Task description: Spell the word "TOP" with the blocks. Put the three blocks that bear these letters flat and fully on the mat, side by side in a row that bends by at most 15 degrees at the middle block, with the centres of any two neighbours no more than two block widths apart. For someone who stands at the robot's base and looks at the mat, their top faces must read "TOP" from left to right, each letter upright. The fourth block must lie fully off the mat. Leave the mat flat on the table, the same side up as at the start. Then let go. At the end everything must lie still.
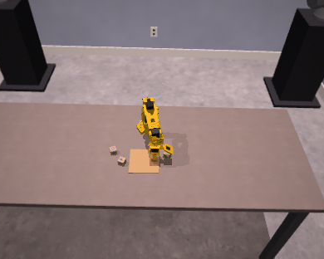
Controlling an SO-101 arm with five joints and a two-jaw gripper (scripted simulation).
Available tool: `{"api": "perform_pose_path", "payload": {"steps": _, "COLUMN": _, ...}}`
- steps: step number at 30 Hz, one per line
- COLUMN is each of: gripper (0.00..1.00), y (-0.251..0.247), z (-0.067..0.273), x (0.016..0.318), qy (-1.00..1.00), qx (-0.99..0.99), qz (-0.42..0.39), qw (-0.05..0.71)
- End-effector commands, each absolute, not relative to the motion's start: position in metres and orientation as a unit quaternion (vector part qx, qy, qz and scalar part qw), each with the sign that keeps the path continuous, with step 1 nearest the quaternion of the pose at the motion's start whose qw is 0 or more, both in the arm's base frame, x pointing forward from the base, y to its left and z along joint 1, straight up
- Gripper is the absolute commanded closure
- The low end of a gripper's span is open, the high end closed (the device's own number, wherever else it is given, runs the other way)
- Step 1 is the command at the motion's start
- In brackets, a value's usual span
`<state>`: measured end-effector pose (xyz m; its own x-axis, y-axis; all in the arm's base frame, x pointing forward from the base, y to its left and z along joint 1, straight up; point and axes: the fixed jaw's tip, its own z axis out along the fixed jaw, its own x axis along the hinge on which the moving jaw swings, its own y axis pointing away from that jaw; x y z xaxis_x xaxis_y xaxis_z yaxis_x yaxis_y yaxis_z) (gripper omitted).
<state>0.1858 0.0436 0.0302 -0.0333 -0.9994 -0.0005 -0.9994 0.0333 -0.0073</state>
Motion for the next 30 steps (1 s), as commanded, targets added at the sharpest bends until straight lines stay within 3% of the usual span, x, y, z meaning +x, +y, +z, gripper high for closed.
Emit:
{"api": "perform_pose_path", "payload": {"steps": 1, "gripper": 1.0, "y": 0.0476, "z": 0.0413, "x": 0.1976, "qy": 0.717, "qx": -0.695, "qz": -0.027, "qw": 0.044}}
{"api": "perform_pose_path", "payload": {"steps": 30, "gripper": 0.98, "y": 0.0477, "z": 0.0347, "x": 0.1982, "qy": 0.717, "qx": -0.695, "qz": -0.027, "qw": 0.044}}
